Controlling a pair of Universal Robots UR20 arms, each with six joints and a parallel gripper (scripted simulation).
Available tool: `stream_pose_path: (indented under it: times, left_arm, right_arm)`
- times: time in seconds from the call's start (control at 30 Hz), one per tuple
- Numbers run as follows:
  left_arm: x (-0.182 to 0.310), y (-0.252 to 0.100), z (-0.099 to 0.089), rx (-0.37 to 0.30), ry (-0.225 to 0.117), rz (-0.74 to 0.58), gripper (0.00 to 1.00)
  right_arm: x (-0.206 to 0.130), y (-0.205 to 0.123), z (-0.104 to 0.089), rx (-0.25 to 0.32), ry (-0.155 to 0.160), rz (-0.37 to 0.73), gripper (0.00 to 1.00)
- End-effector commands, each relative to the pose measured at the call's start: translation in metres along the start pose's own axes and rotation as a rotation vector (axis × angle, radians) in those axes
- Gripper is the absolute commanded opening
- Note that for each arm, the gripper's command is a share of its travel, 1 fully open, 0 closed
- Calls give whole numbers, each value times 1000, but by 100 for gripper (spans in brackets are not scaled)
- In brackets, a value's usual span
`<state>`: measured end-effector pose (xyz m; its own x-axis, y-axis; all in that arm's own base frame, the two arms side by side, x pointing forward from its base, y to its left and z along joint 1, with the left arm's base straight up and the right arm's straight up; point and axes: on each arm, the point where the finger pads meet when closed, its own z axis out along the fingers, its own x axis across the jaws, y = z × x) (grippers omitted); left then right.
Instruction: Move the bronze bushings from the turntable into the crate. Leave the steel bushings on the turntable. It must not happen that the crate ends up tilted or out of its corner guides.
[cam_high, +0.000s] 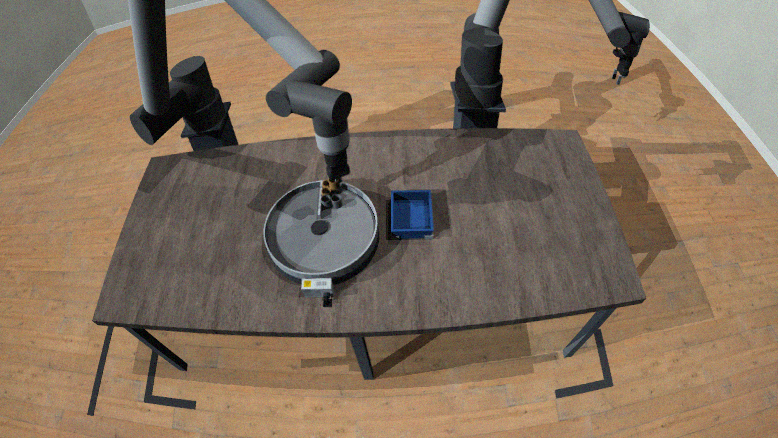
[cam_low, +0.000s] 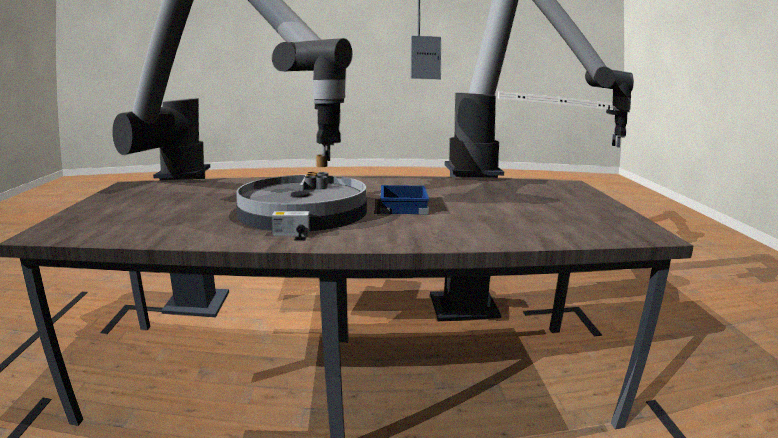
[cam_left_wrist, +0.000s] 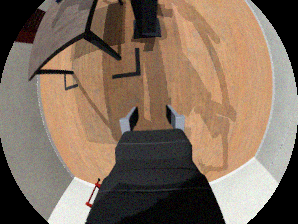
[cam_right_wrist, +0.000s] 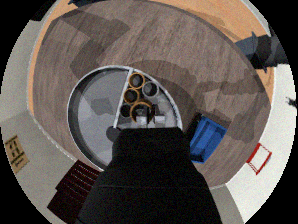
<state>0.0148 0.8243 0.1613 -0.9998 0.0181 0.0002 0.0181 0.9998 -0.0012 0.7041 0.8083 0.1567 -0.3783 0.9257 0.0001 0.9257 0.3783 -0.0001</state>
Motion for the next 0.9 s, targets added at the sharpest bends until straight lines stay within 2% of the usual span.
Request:
stream_pose_path:
  times: [0.0, 0.17, 0.3, 0.6, 0.67, 0.87]
  left_arm:
    - [0, 0, -1, -1, 0, 0, 100]
    - [0, 0, -1, -1, 0, 0, 100]
    - [0, 0, -1, -1, 0, 0, 100]
    - [0, 0, -1, -1, 0, 0, 100]
    - [0, 0, -1, -1, 0, 0, 100]
    - [0, 0, -1, -1, 0, 0, 100]
  right_arm:
    - [1, 1, -1, -1, 1, 0, 0]
    - [6, 5, -1, -1, 1, 0, 0]
    - [22, 17, -1, -1, 1, 0, 0]
    - [94, 72, -1, -1, 1, 0, 0]
    - [94, 72, -1, -1, 1, 0, 0]
    - [151, 116, -1, -1, 1, 0, 0]
